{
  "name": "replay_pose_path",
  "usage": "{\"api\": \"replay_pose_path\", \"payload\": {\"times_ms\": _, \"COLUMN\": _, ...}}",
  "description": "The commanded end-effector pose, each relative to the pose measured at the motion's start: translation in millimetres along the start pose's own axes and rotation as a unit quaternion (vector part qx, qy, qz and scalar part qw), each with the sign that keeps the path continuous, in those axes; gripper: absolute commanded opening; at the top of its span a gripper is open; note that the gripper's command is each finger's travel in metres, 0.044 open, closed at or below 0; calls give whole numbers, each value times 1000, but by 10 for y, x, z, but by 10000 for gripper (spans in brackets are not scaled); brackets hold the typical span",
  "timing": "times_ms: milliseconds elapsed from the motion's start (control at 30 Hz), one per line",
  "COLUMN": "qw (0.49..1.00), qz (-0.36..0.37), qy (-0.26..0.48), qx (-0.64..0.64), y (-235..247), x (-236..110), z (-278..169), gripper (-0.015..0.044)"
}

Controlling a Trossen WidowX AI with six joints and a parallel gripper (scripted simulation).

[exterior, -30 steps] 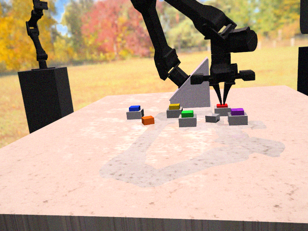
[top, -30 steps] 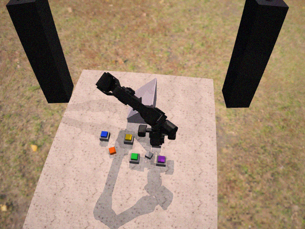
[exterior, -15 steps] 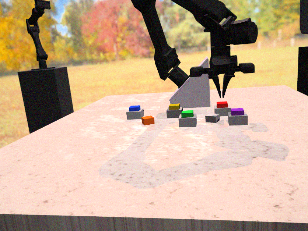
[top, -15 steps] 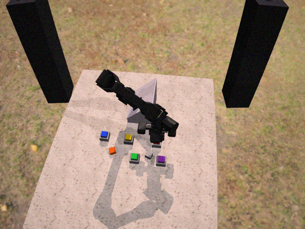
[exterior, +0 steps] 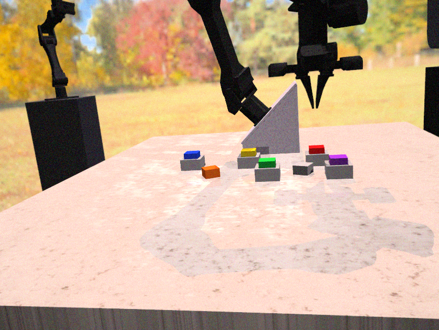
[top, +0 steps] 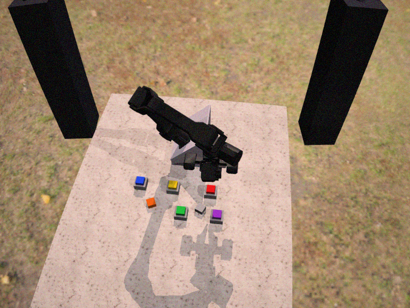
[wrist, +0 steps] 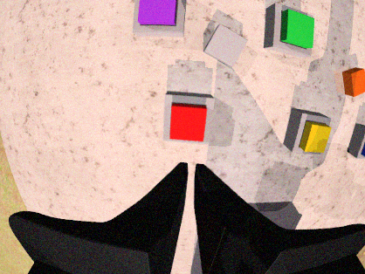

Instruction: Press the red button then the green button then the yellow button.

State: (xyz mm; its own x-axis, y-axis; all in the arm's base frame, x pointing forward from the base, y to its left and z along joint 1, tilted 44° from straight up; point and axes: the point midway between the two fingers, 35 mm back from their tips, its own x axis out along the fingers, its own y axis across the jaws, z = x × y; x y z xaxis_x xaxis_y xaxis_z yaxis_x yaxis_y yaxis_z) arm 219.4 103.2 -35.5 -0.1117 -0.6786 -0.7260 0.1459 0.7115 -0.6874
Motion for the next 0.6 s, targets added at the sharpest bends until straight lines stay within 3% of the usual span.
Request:
{"api": "replay_pose_path", "payload": {"times_ms": 0, "qw": 1000, "qz": 4, "qy": 4, "qx": 18, "y": -121, "x": -43, "z": 164, "gripper": 20}}
{"api": "replay_pose_path", "payload": {"times_ms": 333, "qw": 1000, "qz": 1, "qy": 1, "qx": 10, "y": -870, "x": -42, "z": 950, "gripper": 20}}
{"api": "replay_pose_path", "payload": {"times_ms": 567, "qw": 1000, "qz": -3, "qy": 1, "qx": 2, "y": -1020, "x": -33, "z": 1059, "gripper": 20}}
